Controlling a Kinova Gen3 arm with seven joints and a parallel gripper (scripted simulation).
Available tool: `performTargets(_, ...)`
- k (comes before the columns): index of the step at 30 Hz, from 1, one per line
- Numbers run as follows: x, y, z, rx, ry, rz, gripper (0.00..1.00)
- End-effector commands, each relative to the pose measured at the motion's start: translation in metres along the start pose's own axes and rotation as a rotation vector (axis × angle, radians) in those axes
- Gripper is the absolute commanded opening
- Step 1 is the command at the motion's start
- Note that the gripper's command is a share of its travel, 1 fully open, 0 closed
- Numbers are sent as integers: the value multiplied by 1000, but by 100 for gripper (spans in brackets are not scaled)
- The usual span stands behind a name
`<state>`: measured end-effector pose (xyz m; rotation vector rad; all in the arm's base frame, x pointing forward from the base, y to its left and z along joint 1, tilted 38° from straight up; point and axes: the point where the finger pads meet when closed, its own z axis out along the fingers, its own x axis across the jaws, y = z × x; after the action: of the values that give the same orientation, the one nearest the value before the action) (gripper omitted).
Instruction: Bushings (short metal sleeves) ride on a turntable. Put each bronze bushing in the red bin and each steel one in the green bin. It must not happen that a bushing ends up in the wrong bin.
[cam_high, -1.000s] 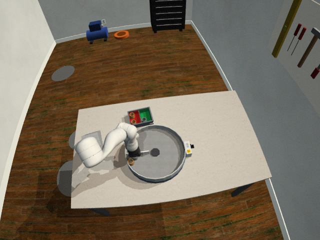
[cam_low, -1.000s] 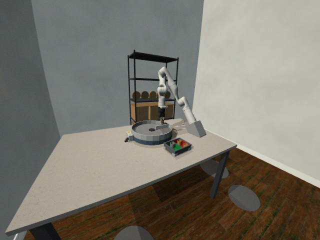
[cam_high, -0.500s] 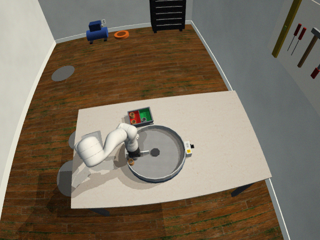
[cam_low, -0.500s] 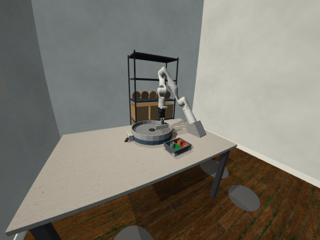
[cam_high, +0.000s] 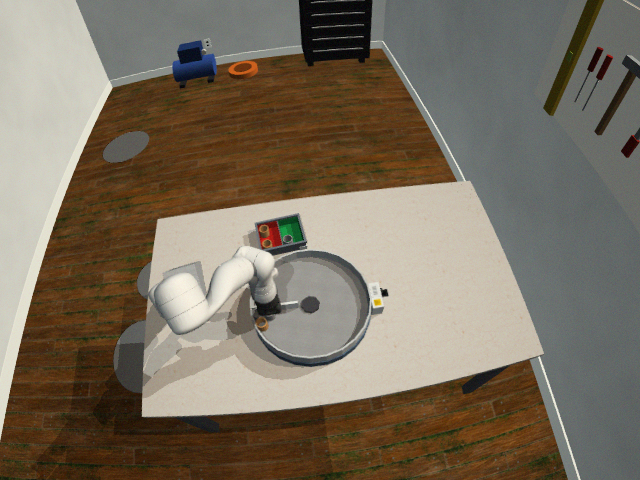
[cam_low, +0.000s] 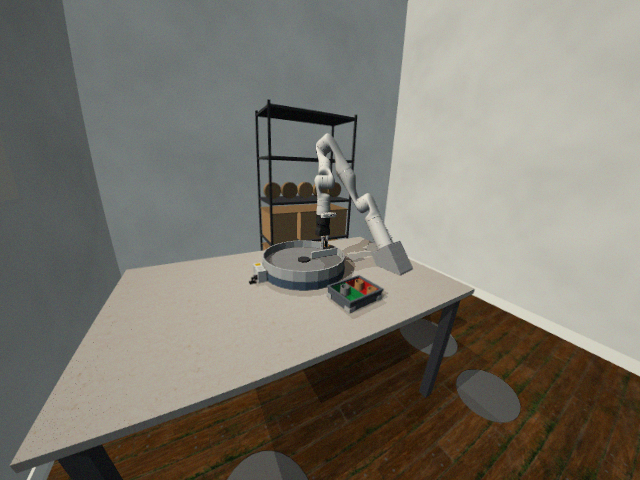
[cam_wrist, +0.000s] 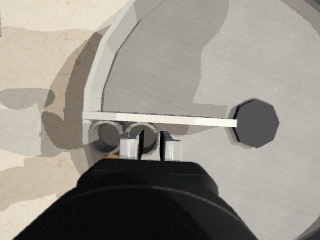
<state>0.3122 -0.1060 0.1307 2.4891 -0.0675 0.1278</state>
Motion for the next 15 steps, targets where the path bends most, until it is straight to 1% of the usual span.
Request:
performTargets(1, 1, 0, 0, 1, 2, 2, 45)
performTargets(8, 0, 0, 1, 0, 1, 0, 45)
performTargets(12, 1, 0, 7, 0, 2, 1, 45)
performTargets(15, 1, 0, 7, 0, 2, 1, 45)
